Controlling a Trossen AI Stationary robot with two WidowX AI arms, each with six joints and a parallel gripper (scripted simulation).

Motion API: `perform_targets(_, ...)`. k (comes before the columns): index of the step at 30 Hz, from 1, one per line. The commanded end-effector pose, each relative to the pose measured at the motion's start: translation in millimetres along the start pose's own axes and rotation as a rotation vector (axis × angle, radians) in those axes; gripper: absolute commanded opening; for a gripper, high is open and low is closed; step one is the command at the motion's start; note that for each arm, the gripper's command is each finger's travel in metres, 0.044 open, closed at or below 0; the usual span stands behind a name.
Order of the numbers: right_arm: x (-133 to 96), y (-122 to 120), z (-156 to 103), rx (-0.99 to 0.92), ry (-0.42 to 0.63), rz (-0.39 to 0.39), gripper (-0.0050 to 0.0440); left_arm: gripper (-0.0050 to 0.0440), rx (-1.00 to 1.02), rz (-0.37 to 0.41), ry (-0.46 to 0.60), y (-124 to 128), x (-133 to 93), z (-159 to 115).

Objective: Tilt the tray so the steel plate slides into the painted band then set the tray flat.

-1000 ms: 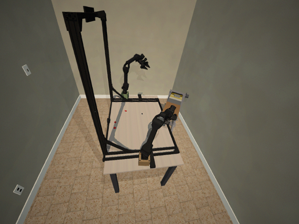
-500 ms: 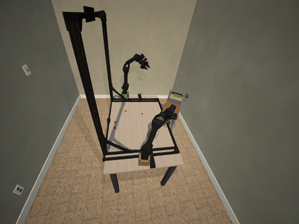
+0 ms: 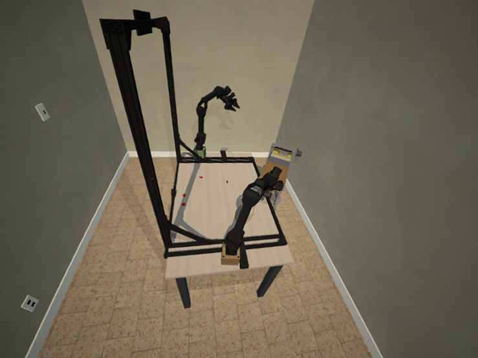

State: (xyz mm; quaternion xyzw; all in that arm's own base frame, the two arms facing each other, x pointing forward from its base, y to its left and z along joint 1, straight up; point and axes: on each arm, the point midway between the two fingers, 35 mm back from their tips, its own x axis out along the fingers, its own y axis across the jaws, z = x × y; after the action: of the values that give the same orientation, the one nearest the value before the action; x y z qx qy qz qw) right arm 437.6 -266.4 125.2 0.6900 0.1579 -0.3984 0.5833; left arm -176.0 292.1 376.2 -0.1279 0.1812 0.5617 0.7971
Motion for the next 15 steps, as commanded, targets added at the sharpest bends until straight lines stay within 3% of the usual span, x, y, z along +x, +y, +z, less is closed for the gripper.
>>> perform_targets(1, -12.5, 16.1, 0.9, 0.0, -0.003, 0.053, 0.0, 0.044, 0.0, 0.0, 0.0, 0.1, 0.0, 0.1)
perform_targets(15, -17.0, 22.6, 0.9, 0.0, -0.003, 0.063, 0.0, 0.044, 0.0, 0.0, 0.0, 0.1, 0.0, 0.1)
